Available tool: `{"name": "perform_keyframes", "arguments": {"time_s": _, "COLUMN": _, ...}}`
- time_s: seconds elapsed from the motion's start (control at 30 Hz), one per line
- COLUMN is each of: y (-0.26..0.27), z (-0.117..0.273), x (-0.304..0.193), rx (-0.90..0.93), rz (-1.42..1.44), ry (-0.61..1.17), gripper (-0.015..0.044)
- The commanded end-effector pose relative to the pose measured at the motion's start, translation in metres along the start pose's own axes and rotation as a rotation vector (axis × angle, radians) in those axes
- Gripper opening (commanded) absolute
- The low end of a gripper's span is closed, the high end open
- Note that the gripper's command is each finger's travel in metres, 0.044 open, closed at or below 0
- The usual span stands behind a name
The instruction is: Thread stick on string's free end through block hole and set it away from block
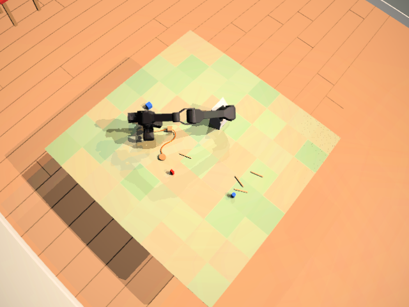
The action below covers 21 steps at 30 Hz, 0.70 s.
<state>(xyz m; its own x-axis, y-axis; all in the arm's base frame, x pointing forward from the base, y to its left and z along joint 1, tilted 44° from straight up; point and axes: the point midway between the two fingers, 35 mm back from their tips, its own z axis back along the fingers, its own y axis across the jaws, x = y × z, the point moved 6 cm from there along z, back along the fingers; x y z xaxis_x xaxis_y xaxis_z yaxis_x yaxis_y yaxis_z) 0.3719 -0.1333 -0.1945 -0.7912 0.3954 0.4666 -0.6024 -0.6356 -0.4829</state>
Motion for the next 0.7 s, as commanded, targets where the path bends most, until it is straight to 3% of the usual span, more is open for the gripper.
{"name": "perform_keyframes", "arguments": {"time_s": 0.0, "y": 0.0, "z": 0.0, "x": 0.0, "rx": 0.0, "rz": 0.0, "ry": 0.0, "gripper": 0.0131}}
{"name": "perform_keyframes", "arguments": {"time_s": 0.1, "y": 0.0, "z": 0.01, "x": -0.001, "rx": 0.0, "rz": 0.0, "ry": 0.0, "gripper": 0.021}}
{"name": "perform_keyframes", "arguments": {"time_s": 0.27, "y": 0.002, "z": 0.078, "x": -0.001, "rx": 0.003, "rz": -0.001, "ry": 0.002, "gripper": 0.021}}
{"name": "perform_keyframes", "arguments": {"time_s": 0.47, "y": 0.002, "z": 0.081, "x": 0.0, "rx": 0.003, "rz": -0.001, "ry": 0.002, "gripper": 0.021}}
{"name": "perform_keyframes", "arguments": {"time_s": 0.67, "y": 0.004, "z": 0.079, "x": -0.002, "rx": -0.008, "rz": -0.008, "ry": 0.021, "gripper": 0.0368}}
